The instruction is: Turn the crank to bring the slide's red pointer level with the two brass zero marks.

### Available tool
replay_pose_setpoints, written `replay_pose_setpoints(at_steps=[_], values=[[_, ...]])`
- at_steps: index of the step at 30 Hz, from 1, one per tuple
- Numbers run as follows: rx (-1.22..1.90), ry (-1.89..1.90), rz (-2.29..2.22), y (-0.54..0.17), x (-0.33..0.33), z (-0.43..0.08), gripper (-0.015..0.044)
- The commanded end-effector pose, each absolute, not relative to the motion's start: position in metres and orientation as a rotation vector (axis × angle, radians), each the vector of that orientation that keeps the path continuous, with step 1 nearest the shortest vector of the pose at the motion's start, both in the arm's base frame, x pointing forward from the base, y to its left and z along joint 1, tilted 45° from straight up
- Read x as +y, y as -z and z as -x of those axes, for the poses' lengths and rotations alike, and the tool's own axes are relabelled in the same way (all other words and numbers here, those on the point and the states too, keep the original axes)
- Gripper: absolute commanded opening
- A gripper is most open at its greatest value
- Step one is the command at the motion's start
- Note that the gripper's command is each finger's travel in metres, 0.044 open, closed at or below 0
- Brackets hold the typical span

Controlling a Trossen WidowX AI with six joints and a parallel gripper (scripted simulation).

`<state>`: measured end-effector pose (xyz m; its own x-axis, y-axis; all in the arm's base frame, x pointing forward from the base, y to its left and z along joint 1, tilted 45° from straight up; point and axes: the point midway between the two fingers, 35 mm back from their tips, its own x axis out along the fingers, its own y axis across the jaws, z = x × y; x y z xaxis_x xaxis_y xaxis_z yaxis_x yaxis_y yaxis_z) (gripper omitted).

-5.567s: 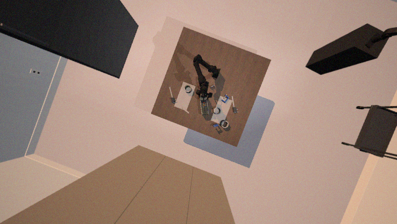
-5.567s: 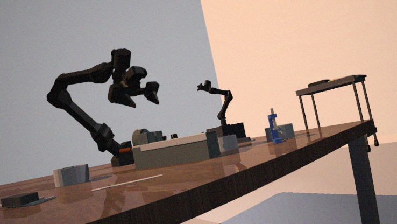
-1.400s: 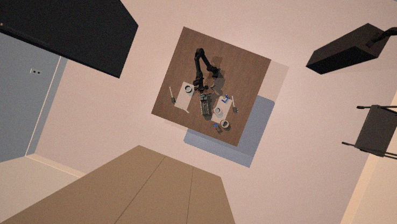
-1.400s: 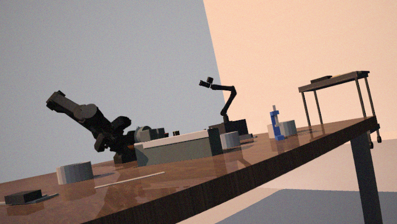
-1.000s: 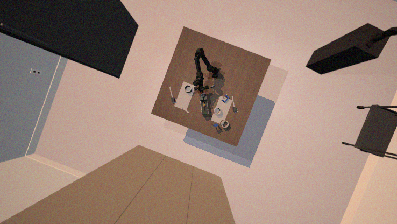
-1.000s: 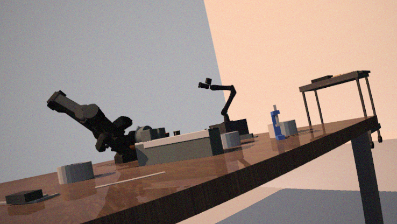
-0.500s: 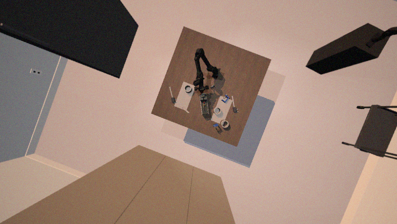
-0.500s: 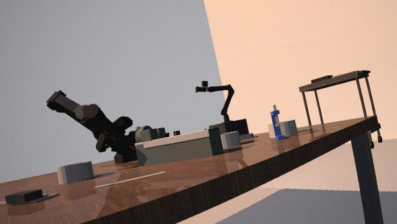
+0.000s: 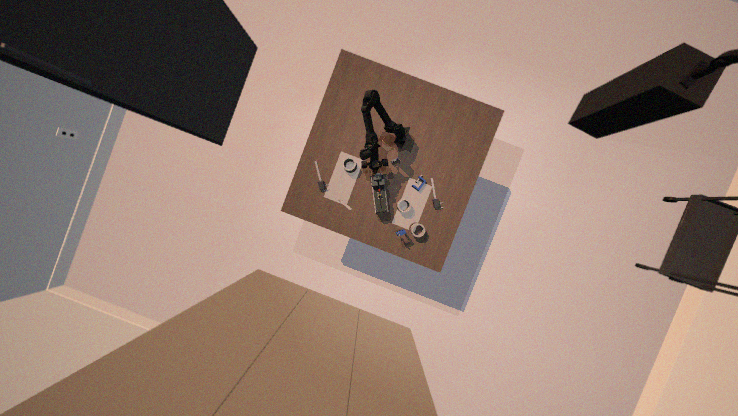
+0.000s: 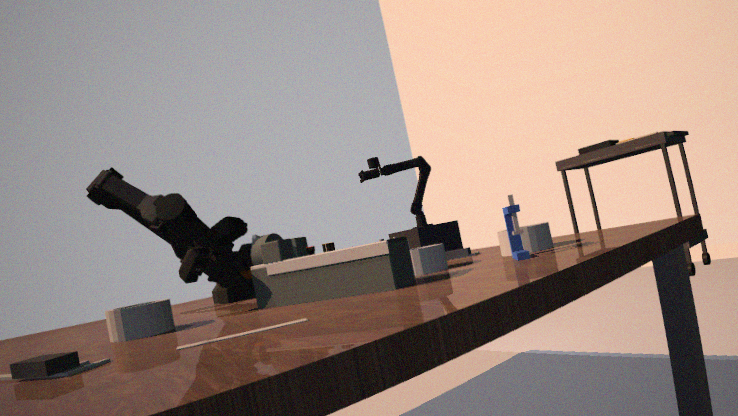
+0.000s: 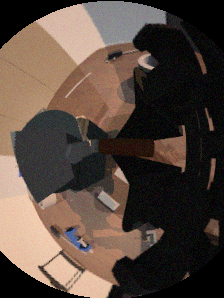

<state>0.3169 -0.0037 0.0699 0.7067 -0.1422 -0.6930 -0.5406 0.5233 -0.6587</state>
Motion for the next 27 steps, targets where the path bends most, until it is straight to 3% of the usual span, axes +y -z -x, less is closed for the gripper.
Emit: replay_pose_setpoints(at_steps=[1, 27], values=[[0.796, -0.291, 1.011, -0.0620, -0.0014, -0.3127, 0.0000], [0.796, -0.291, 1.011, -0.0602, -0.0001, -0.3112, 0.0000]])
